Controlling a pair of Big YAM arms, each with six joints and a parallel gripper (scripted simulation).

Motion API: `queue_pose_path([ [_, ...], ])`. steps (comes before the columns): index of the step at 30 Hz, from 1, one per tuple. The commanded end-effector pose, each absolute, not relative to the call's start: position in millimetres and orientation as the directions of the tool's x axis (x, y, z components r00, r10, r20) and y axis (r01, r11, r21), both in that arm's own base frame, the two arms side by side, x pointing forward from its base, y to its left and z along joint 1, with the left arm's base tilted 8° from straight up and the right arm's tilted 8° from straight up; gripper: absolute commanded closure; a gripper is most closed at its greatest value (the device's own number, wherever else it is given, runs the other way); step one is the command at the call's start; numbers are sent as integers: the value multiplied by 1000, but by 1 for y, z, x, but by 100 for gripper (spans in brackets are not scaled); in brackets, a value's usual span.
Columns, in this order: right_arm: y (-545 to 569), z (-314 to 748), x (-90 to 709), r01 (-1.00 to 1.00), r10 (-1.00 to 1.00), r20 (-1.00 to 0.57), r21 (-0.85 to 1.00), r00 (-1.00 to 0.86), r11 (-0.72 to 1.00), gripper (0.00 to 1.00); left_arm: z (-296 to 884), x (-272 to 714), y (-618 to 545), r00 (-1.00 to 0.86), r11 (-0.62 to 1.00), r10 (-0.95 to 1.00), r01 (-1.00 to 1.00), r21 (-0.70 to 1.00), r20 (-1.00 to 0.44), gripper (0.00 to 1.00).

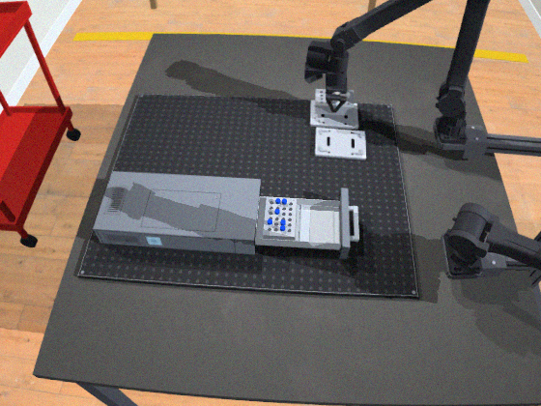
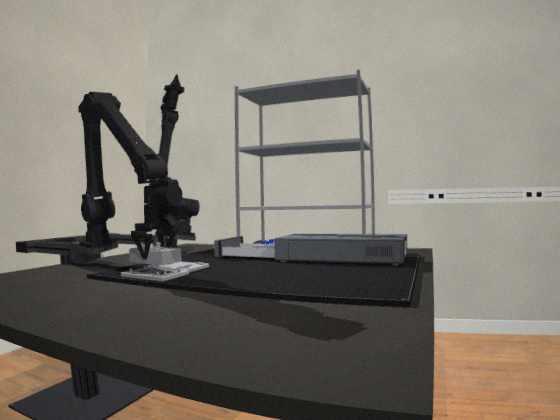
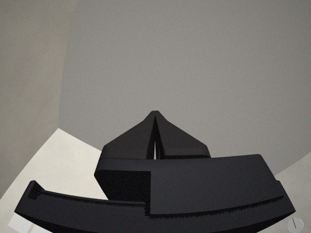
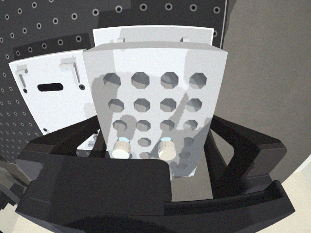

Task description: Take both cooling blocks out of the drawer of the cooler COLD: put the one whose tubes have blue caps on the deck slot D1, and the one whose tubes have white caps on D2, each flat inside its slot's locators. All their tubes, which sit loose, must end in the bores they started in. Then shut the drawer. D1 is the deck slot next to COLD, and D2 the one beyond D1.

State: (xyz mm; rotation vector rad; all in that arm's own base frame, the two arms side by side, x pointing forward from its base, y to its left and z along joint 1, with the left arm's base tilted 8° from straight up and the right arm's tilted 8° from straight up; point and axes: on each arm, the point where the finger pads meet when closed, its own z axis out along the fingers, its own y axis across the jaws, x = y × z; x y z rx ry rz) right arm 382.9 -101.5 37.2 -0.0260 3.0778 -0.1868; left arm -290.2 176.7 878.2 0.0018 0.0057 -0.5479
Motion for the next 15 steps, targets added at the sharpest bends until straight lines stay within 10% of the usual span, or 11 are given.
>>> queue_pose_path([
  [1, -110, 74, 418, -12, -36, -166, -145, -985, 989, 100, 886, -272, 163, 857, 858, -514, 514, 1, -40, 100],
  [15, -105, 52, 392, -18, -34, -118, -134, -992, 991, 100, 886, -272, 163, 857, 858, -514, 514, 1, -40, 100],
])
